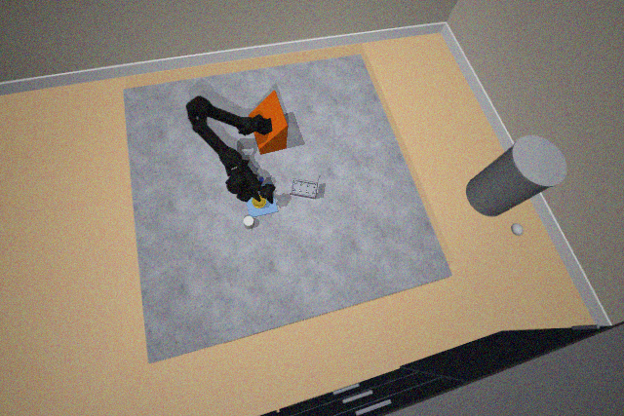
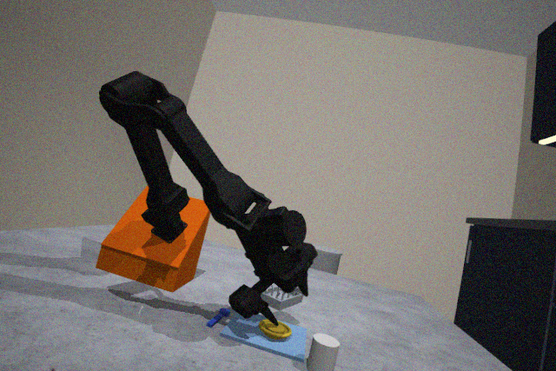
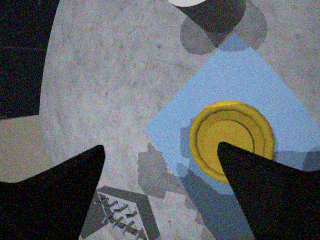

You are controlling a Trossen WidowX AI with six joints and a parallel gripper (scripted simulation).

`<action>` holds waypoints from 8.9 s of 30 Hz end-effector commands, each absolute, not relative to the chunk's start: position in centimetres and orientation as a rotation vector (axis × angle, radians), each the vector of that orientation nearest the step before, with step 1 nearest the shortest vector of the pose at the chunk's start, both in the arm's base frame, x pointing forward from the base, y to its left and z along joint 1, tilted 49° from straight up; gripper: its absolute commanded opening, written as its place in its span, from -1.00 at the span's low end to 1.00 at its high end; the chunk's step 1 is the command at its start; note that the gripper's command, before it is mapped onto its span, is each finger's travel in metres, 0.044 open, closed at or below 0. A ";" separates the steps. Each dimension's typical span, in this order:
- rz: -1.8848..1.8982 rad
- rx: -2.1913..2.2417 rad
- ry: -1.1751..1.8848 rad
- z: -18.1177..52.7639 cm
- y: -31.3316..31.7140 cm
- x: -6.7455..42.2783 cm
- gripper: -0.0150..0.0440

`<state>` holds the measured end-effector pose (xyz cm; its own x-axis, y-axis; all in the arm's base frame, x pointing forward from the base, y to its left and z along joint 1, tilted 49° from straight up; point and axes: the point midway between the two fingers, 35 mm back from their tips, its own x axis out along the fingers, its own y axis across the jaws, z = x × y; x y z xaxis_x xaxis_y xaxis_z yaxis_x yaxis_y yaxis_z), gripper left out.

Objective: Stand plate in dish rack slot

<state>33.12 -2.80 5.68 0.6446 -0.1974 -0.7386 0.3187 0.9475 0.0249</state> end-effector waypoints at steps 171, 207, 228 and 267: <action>-0.682 -0.456 1.323 3.8 12.7 24.0 -0.49; 0.182 -0.431 1.768 -3.2 8.5 23.9 -0.49; 0.750 -0.442 1.533 -5.1 7.0 24.7 -0.49; 1.202 -0.893 0.502 -3.8 3.1 26.4 -0.49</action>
<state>26.50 3.40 -4.22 0.2715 0.5549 -0.7863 -0.9622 0.1381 -0.2347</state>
